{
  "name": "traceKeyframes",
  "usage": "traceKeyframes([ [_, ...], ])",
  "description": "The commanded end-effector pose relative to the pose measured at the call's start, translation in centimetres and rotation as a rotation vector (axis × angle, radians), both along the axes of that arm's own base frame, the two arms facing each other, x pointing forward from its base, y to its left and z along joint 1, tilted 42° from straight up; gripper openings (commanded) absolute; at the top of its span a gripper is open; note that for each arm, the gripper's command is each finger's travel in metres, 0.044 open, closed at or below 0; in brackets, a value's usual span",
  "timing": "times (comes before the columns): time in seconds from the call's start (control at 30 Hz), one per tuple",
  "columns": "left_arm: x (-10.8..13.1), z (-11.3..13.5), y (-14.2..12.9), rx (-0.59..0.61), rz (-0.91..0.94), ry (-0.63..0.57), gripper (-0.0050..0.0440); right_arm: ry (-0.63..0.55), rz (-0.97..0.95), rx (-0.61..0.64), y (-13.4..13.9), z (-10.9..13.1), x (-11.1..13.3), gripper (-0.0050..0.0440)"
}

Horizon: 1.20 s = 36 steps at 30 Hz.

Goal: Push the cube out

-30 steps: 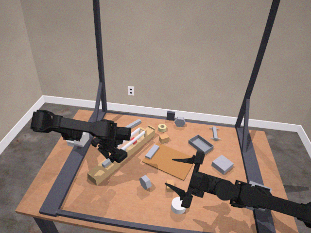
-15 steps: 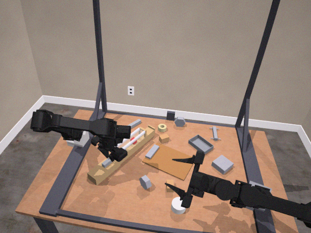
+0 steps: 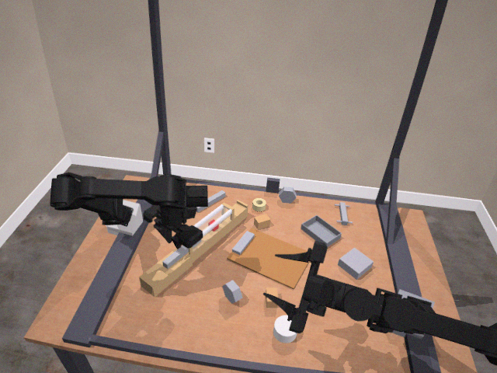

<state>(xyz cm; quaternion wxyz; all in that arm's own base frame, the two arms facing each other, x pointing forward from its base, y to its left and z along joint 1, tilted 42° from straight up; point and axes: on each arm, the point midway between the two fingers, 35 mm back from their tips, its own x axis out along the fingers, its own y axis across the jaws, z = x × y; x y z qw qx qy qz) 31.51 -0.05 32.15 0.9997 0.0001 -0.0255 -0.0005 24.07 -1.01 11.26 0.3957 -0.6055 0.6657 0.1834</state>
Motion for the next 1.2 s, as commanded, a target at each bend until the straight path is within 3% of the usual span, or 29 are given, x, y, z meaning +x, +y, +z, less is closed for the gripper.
traceKeyframes([
  [0.0, -0.1, 0.5, -0.1, -0.004, -0.003, -0.011, 0.04, -0.027, 0.004, 0.015, 1.5, 1.6, 0.4, 0.0157],
  [0.8, -0.1, 0.5, -0.1, -0.004, -0.003, -0.011, 0.04, -0.022, 0.004, 0.013, 0.8, 0.8, 0.3, 0.015],
  [1.17, -0.1, 0.5, -0.1, -0.004, -0.003, -0.011, 0.04, -0.064, 0.011, 0.063, 5.6, -1.5, 2.3, 0.015],
])
